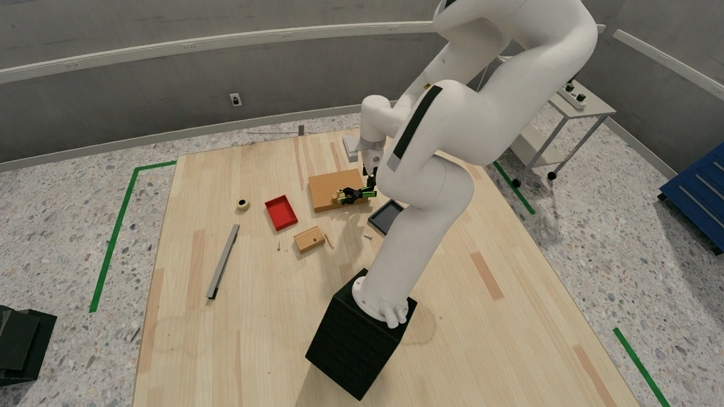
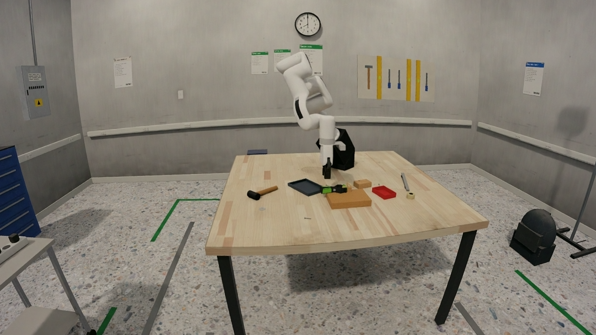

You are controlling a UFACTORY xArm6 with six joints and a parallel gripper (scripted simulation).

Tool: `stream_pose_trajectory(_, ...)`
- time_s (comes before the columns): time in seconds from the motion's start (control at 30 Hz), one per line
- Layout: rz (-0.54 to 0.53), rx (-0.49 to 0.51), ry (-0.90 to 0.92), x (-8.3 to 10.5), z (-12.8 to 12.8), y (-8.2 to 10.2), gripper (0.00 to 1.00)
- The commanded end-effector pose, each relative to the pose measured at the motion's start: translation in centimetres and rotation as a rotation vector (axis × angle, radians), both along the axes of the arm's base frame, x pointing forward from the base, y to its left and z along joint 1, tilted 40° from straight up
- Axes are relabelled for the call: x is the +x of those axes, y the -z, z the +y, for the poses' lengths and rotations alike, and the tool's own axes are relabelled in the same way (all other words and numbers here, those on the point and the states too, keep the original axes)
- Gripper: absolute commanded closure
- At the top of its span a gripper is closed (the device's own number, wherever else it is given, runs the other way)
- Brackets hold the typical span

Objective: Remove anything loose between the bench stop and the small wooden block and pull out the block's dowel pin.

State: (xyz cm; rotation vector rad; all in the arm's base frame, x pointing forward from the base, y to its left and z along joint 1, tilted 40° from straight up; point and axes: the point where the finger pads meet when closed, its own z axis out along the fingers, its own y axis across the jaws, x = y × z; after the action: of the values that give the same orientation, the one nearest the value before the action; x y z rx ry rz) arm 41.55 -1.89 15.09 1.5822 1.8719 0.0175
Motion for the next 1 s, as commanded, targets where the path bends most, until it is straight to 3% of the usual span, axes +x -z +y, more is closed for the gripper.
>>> stream_pose_trajectory(0.0,-0.002,0.000,-0.001,-0.05,0.12,-0.28,0.50)
stream_pose_trajectory(0.97,-0.020,0.024,0.035,-0.03,0.43,-0.16,0.50)
